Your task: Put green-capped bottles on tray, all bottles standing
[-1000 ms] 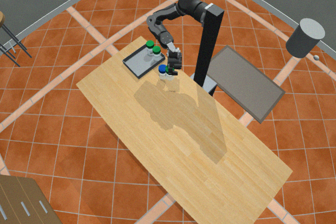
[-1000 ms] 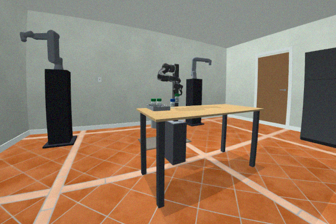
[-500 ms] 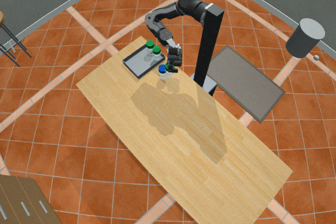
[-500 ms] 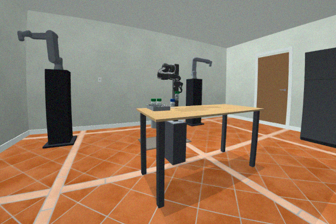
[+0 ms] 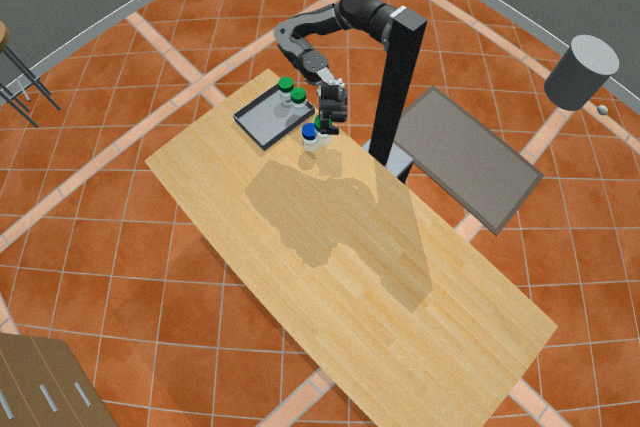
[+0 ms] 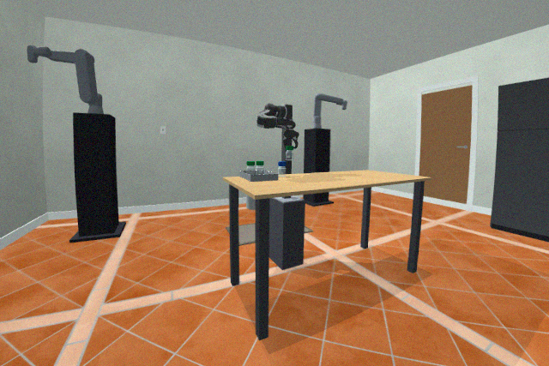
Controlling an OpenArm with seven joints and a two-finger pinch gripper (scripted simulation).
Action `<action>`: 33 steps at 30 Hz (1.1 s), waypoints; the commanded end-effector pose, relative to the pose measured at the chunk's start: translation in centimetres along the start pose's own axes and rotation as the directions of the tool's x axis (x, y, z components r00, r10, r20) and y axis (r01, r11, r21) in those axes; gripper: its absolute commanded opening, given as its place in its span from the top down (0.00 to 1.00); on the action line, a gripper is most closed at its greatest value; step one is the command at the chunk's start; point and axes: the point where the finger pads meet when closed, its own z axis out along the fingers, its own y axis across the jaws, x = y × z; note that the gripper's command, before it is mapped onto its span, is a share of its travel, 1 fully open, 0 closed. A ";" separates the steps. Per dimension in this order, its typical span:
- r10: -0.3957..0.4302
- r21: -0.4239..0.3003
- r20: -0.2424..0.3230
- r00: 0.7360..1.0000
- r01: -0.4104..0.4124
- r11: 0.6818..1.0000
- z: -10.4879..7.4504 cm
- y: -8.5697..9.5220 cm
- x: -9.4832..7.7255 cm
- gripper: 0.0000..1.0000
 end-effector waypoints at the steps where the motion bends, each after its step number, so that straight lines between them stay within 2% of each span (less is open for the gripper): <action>1: 0.004 0.000 0.000 1.000 -0.004 1.000 -0.1 0.0 0.0 1.00; 8: 0.001 -0.002 -0.001 1.000 -0.001 1.000 -0.1 -0.2 -0.3 1.00; 14: 0.001 -0.002 0.000 1.000 -0.001 1.000 -0.1 -1.0 -1.3 1.00; 19: 0.001 -0.003 0.000 1.000 -0.001 1.000 -0.1 -2.6 -3.1 1.00; 21: 0.001 -0.003 0.000 1.000 -0.001 1.000 -0.1 -2.6 -3.1 1.00; 33: 0.001 -0.002 0.000 1.000 -0.001 1.000 -0.1 -6.6 -7.8 1.00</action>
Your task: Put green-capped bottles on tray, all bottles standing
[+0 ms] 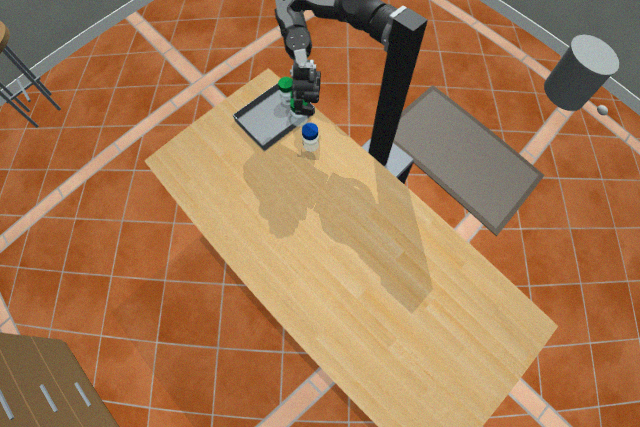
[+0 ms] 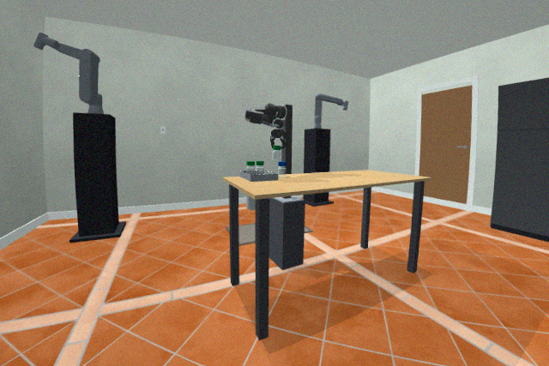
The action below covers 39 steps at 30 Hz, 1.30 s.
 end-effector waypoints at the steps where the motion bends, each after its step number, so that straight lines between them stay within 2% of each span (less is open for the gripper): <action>1: -0.022 -0.021 -0.008 1.000 0.022 1.000 -0.1 0.1 -0.4 1.00; 3: -0.022 -0.021 -0.008 1.000 0.022 1.000 -0.1 -0.8 -1.5 1.00; 5: -0.022 -0.021 -0.008 1.000 0.022 1.000 -0.1 -0.8 -1.5 1.00; 9: -0.022 -0.021 -0.007 1.000 0.022 1.000 -0.1 -2.1 -3.1 1.00; 16: -0.022 -0.021 -0.007 1.000 0.022 1.000 0.0 -3.1 -4.3 1.00; 27: -0.001 -0.010 -0.009 1.000 0.001 1.000 0.1 -3.6 -4.5 1.00; 34: 0.061 -0.011 -0.010 0.998 -0.061 0.998 0.1 -3.5 -4.5 1.00; 37: 0.116 -0.011 -0.011 0.993 -0.116 0.993 0.1 -3.5 -4.5 1.00; 39: 0.116 -0.011 -0.011 0.993 -0.116 0.993 0.1 -3.5 -4.5 1.00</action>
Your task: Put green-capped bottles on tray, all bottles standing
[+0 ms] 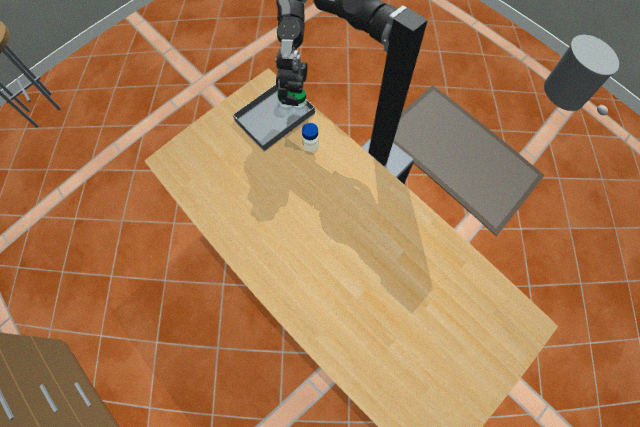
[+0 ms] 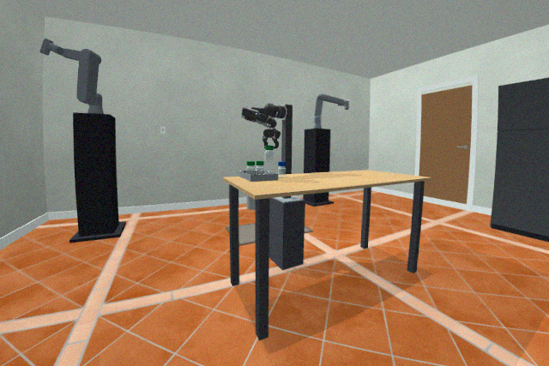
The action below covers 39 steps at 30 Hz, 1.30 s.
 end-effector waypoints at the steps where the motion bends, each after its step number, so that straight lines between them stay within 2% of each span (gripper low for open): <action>1: 0.043 -0.004 0.003 0.999 -0.043 0.999 -0.1 0.1 -0.1 1.00; 9: 0.169 -0.007 0.002 0.986 -0.169 0.986 -0.1 0.2 -0.1 1.00; 15: 0.277 -0.008 0.001 0.961 -0.277 0.961 -0.1 0.2 -0.1 1.00; 17: 0.277 -0.008 0.001 0.961 -0.277 0.961 -0.1 0.2 -0.1 1.00; 28: 0.452 -0.011 -0.003 0.892 -0.452 0.892 -0.2 0.2 -0.2 1.00; 31: 0.494 -0.012 -0.003 0.869 -0.494 0.869 -0.2 0.3 -0.2 1.00; 32: 0.521 -0.012 -0.004 0.853 -0.521 0.853 -0.2 0.3 -0.2 1.00; 34: 0.521 -0.012 -0.004 0.853 -0.521 0.853 -0.2 0.3 -0.2 1.00; 35: 0.547 -0.012 -0.004 0.837 -0.547 0.837 -0.2 0.3 -0.2 1.00; 39: 0.586 -0.013 -0.005 0.810 -0.586 0.810 -0.2 0.3 -0.2 1.00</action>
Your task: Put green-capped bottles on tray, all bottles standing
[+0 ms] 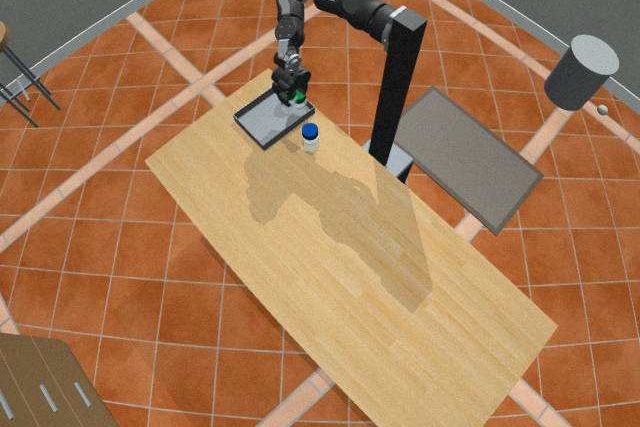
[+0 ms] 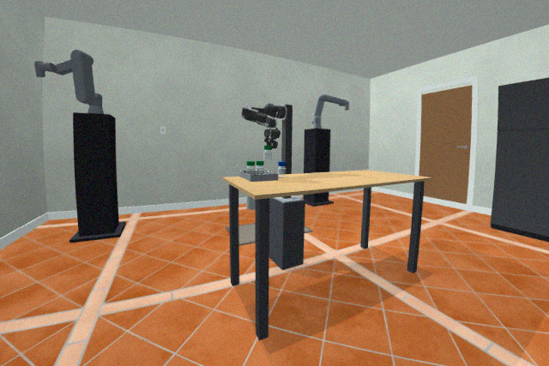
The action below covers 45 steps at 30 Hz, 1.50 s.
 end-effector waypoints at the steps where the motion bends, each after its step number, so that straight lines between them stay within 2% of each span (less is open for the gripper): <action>1: 0.028 -0.011 0.000 1.000 -0.028 1.000 -0.1 0.3 0.0 1.00; 12: 0.075 -0.011 -0.001 0.997 -0.075 0.997 -0.1 0.3 0.0 1.00; 22: 0.078 -0.009 0.000 0.997 -0.078 0.997 3.8 4.0 -3.5 1.00; 29: 0.078 -0.009 0.000 0.997 -0.078 0.997 3.8 4.0 -3.5 1.00; 39: 0.075 -0.012 -0.001 0.997 -0.075 0.997 7.7 4.0 -3.6 1.00; 45: 0.075 -0.012 -0.001 0.997 -0.075 0.997 7.7 4.0 -3.6 1.00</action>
